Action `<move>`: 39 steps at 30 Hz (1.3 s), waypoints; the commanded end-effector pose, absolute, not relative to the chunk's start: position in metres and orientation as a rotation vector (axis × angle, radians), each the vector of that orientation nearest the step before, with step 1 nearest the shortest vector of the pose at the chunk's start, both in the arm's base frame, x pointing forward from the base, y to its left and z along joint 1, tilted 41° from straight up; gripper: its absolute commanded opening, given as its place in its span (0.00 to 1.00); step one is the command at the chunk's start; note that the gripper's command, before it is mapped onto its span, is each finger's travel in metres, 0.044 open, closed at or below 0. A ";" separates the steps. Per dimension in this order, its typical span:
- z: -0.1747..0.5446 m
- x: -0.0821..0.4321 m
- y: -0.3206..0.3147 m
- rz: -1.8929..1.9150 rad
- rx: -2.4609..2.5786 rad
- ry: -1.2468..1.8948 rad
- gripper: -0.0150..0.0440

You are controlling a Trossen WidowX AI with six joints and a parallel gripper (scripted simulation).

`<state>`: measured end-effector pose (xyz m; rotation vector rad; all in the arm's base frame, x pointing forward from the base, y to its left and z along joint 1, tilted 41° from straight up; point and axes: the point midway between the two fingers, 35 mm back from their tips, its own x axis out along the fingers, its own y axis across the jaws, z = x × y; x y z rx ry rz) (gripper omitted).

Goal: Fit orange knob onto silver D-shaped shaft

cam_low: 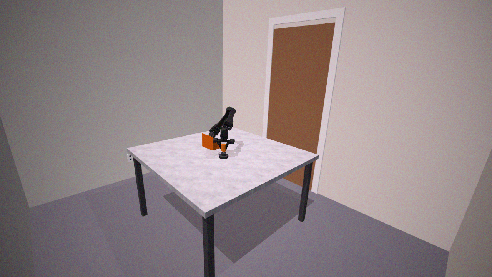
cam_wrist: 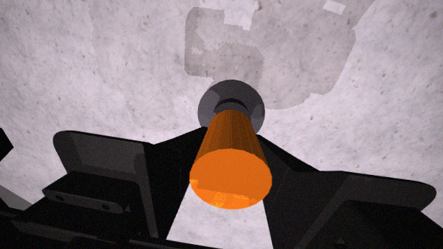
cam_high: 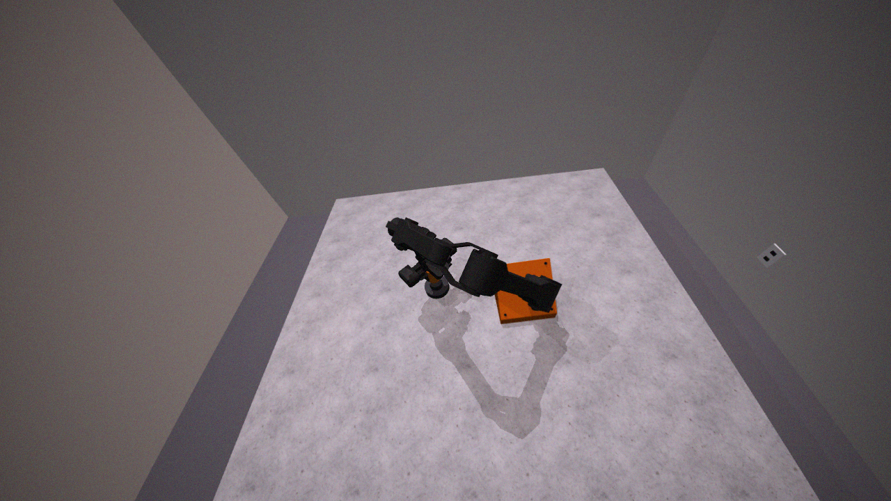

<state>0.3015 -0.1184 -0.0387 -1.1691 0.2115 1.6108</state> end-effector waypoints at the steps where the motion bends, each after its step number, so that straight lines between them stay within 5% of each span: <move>1: -0.040 0.304 -0.118 1.611 -1.192 0.194 0.25; 29: -0.036 0.298 -0.118 1.609 -1.185 0.201 0.25; 39: -0.037 0.299 -0.119 1.456 -0.820 0.546 0.25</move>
